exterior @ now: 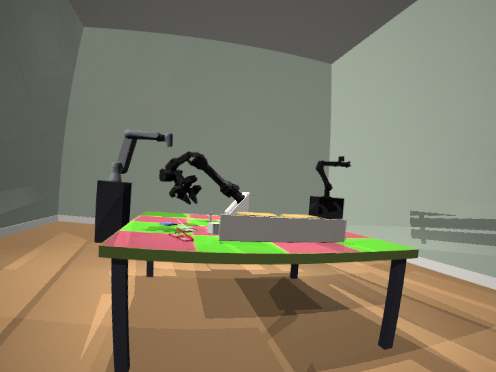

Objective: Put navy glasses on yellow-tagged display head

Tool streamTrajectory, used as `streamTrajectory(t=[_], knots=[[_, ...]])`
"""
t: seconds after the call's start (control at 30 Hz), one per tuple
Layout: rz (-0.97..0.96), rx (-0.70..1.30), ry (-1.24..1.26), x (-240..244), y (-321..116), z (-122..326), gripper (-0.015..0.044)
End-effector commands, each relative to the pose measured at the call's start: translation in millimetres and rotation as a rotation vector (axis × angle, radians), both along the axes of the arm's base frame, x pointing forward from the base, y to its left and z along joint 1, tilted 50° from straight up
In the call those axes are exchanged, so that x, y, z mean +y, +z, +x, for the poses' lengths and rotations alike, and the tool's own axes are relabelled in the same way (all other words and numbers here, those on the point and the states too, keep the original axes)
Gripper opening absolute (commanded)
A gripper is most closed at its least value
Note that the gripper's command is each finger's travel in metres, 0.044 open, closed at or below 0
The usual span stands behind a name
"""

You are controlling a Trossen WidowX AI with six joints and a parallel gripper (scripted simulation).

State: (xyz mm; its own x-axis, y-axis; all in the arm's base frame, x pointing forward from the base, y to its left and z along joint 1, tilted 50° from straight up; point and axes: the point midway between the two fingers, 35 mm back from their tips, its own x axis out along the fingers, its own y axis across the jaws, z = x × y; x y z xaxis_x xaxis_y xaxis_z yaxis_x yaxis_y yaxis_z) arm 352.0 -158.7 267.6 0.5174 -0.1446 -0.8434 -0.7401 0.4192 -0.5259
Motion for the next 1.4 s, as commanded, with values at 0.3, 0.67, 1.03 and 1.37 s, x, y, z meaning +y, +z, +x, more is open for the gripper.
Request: streamTrajectory(t=[0.3, 0.67, 1.03, 1.37], knots=[[-0.046, 0.225, -0.603, 101, -172, 29, 0.02], [-0.313, -0.102, -0.936, 160, -256, -12, 0.02], [-0.315, -0.11, -0.939, 160, -257, -13, 0.0121], [-0.314, -0.11, -0.939, 158, -258, -13, 0.012]])
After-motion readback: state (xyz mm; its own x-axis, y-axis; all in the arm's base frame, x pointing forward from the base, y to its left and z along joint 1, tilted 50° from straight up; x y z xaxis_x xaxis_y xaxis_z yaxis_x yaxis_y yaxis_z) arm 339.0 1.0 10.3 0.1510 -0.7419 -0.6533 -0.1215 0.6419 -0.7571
